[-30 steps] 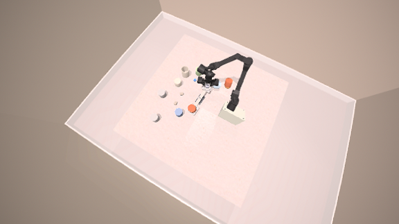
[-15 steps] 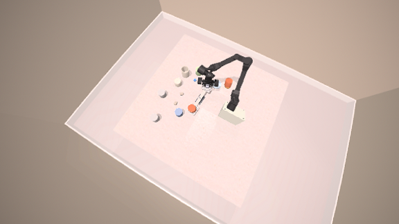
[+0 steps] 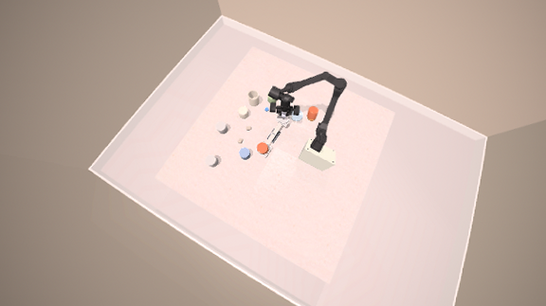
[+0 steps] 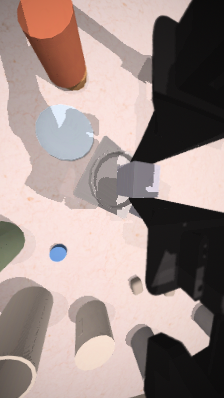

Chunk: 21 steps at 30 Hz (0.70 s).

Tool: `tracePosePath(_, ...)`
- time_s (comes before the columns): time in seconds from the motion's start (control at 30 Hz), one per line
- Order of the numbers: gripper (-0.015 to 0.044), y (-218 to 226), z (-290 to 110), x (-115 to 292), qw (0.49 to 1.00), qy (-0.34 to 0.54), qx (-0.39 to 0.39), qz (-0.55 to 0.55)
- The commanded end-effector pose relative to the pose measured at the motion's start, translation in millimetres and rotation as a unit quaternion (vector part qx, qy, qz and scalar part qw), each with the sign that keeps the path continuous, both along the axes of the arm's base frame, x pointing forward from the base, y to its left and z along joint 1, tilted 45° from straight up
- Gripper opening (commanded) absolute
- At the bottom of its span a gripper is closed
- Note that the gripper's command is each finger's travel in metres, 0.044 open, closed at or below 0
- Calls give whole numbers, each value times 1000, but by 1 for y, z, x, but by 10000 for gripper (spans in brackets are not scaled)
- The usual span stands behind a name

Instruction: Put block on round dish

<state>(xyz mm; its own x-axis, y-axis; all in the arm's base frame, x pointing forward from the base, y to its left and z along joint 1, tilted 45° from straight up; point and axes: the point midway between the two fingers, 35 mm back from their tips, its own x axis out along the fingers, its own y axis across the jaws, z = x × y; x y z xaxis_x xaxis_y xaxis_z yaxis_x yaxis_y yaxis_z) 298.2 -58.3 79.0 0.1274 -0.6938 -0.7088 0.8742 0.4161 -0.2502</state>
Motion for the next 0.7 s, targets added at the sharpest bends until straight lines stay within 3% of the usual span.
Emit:
tracePosePath(0.0,0,16,17,-2,1000,-5,2,0)
tracePosePath(0.3,0,36,41,-10,1000,-5,0,-1)
tracePosePath(0.67,0,-38,40,-15,1000,-2,19,-4)
